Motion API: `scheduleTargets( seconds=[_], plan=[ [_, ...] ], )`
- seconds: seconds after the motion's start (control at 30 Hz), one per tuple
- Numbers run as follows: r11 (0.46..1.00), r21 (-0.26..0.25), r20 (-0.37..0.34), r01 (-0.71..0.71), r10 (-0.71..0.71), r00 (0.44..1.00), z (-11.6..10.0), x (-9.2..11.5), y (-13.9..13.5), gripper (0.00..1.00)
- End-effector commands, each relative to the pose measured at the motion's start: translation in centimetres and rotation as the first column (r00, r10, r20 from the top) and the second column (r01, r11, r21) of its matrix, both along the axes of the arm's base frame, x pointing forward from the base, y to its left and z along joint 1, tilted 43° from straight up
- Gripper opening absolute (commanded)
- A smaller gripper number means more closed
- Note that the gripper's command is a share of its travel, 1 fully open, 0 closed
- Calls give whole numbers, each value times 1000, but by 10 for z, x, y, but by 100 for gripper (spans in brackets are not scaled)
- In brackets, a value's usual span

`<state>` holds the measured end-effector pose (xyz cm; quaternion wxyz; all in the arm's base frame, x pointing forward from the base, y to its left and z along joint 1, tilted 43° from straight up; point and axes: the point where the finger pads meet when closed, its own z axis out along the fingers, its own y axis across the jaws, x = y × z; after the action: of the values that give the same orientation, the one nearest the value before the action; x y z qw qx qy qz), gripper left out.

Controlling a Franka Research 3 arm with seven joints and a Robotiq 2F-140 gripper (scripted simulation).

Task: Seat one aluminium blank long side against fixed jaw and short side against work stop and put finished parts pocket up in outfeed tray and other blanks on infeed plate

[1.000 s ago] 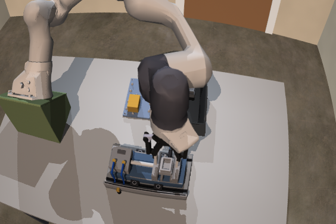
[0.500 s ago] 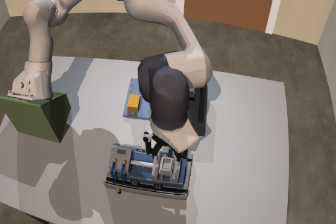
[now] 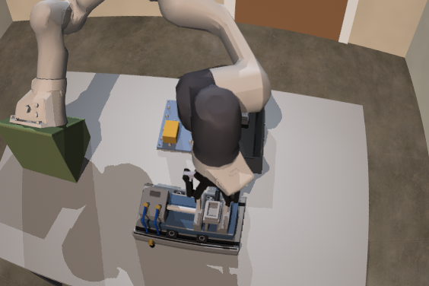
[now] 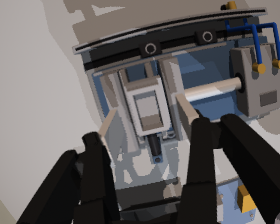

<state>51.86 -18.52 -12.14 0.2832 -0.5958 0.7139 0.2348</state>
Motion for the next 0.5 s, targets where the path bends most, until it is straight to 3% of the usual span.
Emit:
scheduleTargets(
  seconds=[0.0,0.47],
  plan=[
    [1000,-1,3,-1,1,1000,-2,0,1,40],
    [1000,-1,3,-1,1,1000,-6,0,4,40]
  ],
)
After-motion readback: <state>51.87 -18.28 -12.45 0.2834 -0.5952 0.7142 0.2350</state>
